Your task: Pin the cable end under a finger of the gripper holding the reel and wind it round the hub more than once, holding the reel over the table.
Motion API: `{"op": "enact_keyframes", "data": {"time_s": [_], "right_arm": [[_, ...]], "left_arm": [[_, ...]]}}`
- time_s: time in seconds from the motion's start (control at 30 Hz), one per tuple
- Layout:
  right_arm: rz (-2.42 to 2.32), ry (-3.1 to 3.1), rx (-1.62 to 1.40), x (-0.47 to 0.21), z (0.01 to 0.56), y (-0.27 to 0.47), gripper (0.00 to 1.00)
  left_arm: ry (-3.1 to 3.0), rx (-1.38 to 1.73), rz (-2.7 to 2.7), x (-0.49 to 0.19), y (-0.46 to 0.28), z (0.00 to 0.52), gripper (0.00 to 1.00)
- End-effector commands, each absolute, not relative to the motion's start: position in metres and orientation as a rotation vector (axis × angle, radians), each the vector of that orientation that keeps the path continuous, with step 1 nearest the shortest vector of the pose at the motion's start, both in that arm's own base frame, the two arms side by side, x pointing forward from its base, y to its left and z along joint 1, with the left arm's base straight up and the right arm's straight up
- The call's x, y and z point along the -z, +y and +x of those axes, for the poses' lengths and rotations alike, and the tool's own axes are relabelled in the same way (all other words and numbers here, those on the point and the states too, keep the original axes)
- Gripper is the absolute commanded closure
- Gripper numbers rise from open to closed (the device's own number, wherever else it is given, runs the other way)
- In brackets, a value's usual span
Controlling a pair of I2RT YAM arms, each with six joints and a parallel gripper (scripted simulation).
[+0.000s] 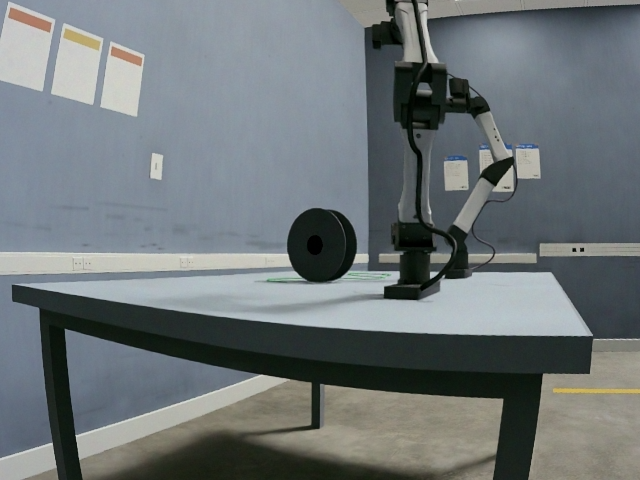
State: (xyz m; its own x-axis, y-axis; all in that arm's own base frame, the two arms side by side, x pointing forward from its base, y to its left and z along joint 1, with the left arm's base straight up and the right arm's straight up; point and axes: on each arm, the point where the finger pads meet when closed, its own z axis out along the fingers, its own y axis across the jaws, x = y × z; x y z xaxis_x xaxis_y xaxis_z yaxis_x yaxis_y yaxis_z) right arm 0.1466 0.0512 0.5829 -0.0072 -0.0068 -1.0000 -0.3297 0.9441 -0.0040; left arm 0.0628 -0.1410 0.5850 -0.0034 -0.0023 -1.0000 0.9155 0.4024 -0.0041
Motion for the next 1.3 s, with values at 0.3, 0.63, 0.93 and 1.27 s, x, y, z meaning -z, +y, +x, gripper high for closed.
{"op": "enact_keyframes", "data": {"time_s": [0.3,0.63,0.93,1.27], "right_arm": [[-0.223,1.546,-0.238,-0.59,0.149,0.045,0.0],[-0.203,1.548,-0.217,-0.59,0.15,0.041,0.0],[-0.178,1.55,-0.192,-0.59,0.151,0.036,0.0],[-0.154,1.552,-0.168,-0.59,0.152,0.032,0.0]], "left_arm": [[1.459,0.709,0.73,-0.584,-0.127,0.096,0.0],[1.51,0.544,0.563,-0.584,-0.104,0.121,0.0],[1.556,0.335,0.351,-0.584,-0.067,0.144,0.0],[1.579,0.133,0.146,-0.584,-0.028,0.157,0.0]]}}
